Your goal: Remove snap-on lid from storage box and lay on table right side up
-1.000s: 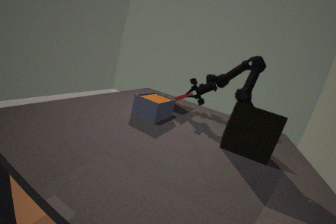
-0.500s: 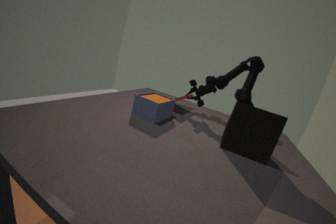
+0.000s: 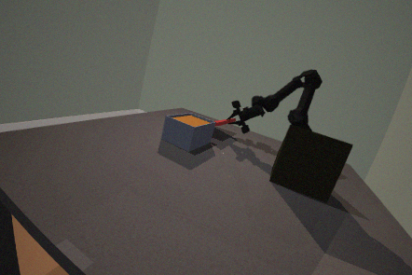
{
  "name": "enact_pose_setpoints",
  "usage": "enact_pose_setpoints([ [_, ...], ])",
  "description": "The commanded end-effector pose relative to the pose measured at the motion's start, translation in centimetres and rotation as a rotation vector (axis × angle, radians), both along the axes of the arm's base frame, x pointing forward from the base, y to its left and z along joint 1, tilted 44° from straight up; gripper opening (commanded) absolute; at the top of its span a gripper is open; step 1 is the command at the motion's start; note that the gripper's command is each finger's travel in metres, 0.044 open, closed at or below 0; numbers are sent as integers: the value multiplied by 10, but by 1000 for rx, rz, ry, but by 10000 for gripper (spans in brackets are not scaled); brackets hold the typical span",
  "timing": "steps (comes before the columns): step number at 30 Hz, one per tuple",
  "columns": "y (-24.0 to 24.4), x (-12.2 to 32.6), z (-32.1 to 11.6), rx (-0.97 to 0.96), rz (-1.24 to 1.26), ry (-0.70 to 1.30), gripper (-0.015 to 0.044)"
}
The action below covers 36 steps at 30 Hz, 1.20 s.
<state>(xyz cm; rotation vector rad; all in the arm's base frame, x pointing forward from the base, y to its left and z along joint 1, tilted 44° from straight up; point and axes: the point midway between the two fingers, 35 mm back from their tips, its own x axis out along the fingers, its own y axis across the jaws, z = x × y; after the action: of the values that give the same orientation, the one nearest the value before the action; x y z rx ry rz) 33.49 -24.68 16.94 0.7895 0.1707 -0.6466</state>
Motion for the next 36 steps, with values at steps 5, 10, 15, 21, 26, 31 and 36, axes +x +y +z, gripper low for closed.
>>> enact_pose_setpoints([
  [5,-8,-4,-15,11,-17,26,0],
  [10,-11,-3,-18,11,-17,26,0],
  [15,-14,-3,-21,11,-17,26,0],
  [21,-17,-3,-25,11,-17,26,0],
  [26,-13,0,-14,11,-17,26,105],
  [31,-13,0,-14,11,-17,26,236],
  [36,-13,-4,-16,11,-17,26,328],
])
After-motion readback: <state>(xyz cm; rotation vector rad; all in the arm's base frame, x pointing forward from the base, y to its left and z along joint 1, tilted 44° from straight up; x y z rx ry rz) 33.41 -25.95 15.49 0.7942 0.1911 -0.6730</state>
